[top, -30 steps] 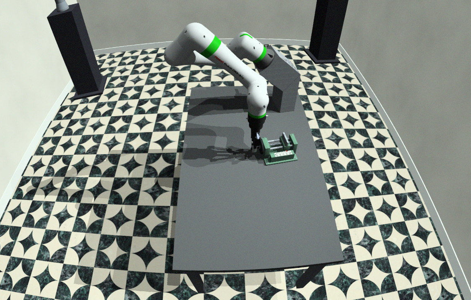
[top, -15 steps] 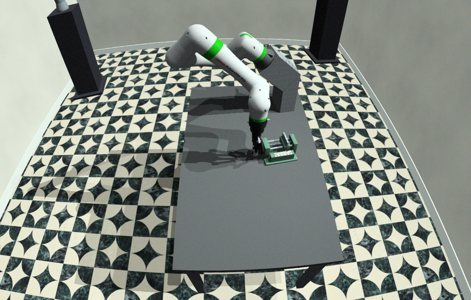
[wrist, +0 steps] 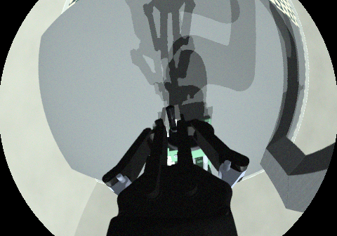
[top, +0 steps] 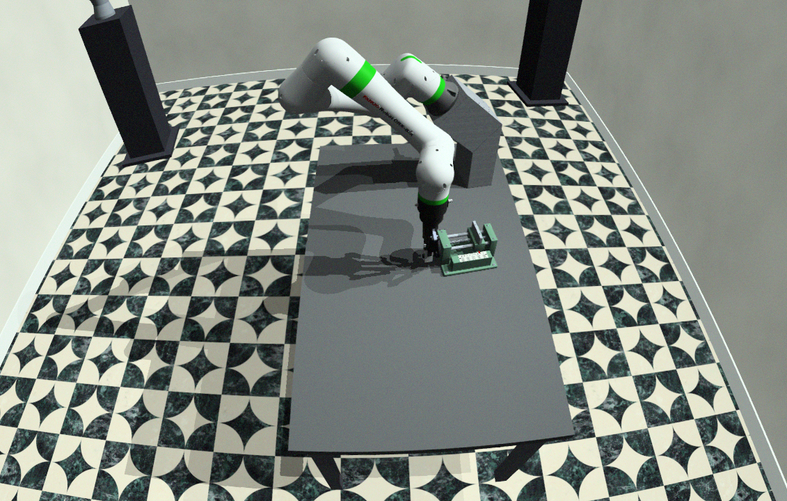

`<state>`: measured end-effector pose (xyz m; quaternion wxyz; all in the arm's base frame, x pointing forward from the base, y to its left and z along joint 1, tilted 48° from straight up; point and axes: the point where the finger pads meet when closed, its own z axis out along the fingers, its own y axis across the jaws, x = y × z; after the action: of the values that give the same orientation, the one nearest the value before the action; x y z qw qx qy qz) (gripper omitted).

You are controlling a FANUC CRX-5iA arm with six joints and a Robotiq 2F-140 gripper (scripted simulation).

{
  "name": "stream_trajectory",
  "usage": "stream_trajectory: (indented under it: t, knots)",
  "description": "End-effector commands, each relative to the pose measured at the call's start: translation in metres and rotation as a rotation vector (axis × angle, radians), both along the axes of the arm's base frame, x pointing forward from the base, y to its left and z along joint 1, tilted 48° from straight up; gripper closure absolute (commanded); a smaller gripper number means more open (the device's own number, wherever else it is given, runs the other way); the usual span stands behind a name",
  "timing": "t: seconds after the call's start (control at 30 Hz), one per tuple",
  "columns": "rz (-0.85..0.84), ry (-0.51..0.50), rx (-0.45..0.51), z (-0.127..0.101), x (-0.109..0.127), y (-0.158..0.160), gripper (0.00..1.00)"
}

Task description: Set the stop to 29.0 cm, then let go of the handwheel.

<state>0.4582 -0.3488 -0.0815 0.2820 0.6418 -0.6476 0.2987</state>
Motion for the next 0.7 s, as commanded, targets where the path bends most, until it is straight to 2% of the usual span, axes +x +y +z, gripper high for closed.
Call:
stream_trajectory:
  t: [0.0,0.67]
  knots:
    - [0.000,0.000,0.000,0.004,0.003,0.004,0.96]
    - [0.000,0.000,0.000,0.023,0.000,0.026,0.96]
